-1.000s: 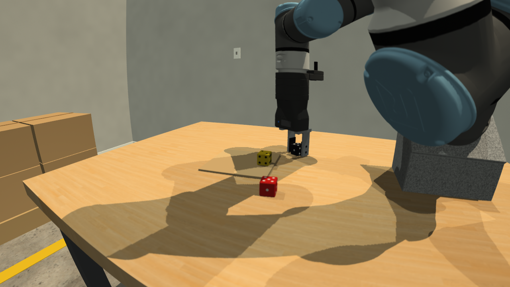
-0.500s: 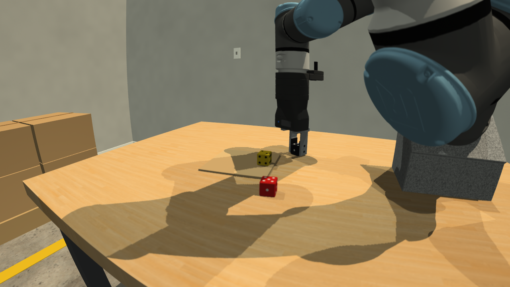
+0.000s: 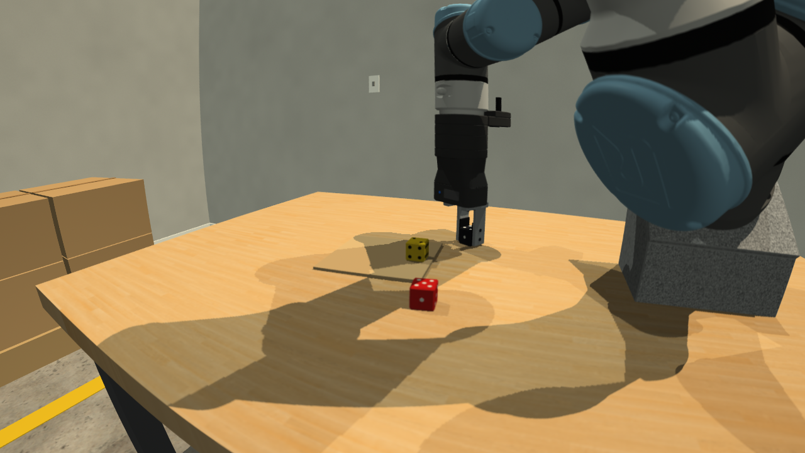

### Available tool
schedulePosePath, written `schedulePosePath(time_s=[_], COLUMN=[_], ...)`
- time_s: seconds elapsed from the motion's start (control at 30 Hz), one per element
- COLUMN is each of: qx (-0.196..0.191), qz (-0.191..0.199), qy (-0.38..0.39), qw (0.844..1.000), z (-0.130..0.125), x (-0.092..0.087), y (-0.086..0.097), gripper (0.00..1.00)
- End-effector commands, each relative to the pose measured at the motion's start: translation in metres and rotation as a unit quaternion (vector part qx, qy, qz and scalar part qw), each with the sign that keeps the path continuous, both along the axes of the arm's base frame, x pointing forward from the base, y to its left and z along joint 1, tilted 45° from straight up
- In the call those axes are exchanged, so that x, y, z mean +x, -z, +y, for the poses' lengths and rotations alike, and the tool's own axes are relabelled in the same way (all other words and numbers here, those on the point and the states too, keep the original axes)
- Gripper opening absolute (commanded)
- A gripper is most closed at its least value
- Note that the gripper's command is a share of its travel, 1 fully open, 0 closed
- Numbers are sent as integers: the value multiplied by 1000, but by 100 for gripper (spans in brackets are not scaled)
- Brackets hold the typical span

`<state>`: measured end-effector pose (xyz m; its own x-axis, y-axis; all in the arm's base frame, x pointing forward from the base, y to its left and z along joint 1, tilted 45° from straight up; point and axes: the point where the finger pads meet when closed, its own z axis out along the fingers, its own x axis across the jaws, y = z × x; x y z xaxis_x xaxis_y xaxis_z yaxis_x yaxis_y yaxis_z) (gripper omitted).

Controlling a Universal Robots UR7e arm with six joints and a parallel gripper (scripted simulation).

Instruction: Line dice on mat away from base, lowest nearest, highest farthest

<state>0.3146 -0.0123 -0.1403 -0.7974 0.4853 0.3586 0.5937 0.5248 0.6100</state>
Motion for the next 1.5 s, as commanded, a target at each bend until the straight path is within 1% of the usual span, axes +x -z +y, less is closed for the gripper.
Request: schedulePosePath(time_s=[0.0, 0.63, 0.8, 0.93, 1.1, 1.17, 1.47], qx=[0, 0, -2, -2, -2, -2, -2], qz=[0, 0, -1, -1, -1, -1, -1], qy=[0, 0, 1, 1, 1, 1, 1], qw=[1000, 1000, 1000, 1000, 1000, 1000, 1000], z=[1, 0, -7, -15, -32, -32, -64], x=[0, 0, 1, -1, -3, -3, -8], y=[0, 0, -4, -13, -30, -30, -62], gripper=[49, 49, 49, 49, 49, 49, 49])
